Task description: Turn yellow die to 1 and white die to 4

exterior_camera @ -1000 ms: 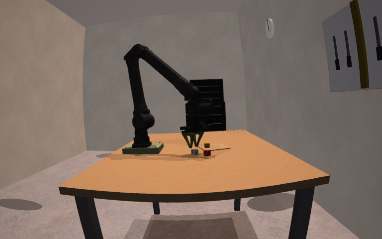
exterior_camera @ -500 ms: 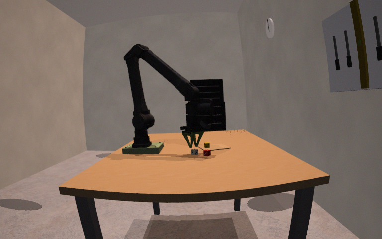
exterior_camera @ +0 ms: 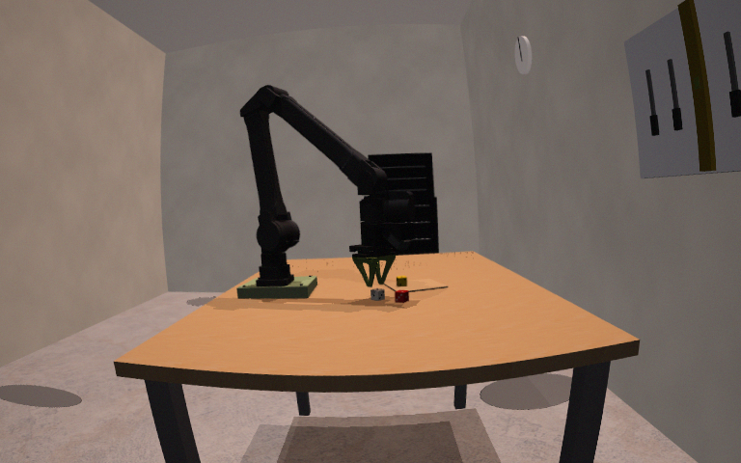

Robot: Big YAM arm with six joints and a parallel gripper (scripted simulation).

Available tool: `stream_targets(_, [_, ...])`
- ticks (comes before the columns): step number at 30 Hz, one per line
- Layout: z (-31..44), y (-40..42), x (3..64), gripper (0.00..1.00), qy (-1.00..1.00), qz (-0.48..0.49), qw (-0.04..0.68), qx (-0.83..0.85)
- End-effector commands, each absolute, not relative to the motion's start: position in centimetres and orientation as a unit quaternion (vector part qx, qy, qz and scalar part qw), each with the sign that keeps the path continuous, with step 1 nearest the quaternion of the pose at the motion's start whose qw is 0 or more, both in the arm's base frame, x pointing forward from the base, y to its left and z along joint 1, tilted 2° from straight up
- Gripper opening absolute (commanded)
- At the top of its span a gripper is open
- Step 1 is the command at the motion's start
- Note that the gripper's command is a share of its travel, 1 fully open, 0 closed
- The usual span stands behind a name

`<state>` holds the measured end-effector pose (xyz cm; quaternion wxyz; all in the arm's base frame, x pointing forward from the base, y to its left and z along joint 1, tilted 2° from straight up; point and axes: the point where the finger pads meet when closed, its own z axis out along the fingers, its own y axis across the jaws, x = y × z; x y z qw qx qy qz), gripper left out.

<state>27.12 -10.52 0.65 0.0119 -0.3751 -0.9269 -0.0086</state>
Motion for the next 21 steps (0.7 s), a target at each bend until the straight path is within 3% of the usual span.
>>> stream_targets(1, [1.4, -11.5, 28.2, 0.39, -0.926, -0.009, -0.007, -0.376])
stream_targets(21, [-0.3, -11.1, 27.3, 0.39, -0.926, -0.01, 0.006, -0.376])
